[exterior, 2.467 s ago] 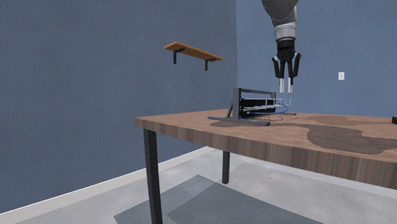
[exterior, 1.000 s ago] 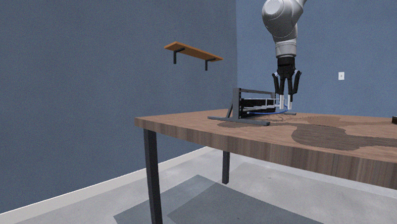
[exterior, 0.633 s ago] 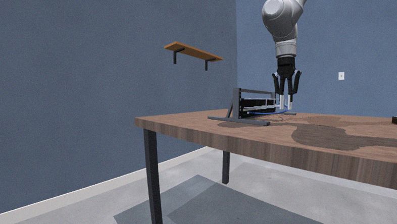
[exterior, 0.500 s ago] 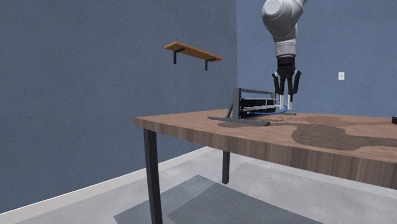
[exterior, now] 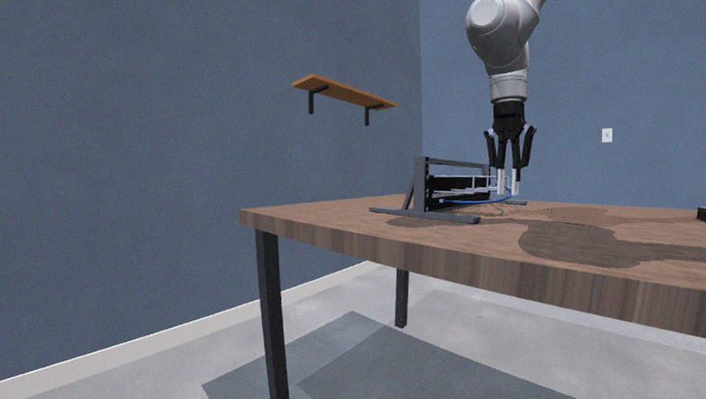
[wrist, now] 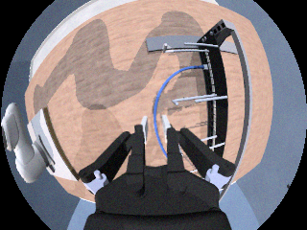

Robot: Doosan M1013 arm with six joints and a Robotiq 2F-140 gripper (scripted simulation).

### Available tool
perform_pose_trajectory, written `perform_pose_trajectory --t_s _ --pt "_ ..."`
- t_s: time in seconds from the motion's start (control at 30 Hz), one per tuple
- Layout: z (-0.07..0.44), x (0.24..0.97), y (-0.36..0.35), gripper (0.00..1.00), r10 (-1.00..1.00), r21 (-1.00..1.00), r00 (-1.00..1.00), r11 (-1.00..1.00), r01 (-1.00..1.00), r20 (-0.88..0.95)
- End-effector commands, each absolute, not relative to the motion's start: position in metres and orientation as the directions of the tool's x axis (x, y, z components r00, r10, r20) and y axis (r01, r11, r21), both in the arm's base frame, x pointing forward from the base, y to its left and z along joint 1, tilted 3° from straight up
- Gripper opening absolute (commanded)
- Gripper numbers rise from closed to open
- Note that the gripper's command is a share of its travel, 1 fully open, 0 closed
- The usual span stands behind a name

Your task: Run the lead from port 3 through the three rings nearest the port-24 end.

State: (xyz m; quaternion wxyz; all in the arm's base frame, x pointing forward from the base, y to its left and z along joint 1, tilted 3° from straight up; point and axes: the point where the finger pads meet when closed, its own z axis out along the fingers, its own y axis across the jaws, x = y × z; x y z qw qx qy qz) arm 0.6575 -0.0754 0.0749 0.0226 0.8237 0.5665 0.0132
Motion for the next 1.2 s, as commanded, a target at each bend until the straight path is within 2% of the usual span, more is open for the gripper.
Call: perform_pose_trajectory --t_s 0.0,1.17 --pt "0.0750 0.6575 -0.0753 0.20 0.934 0.052 0.358 -0.357 0.933 -0.004" --pt "0.0657 0.6579 -0.0755 0.20 0.934 0.052 0.358 -0.357 0.933 -0.004"
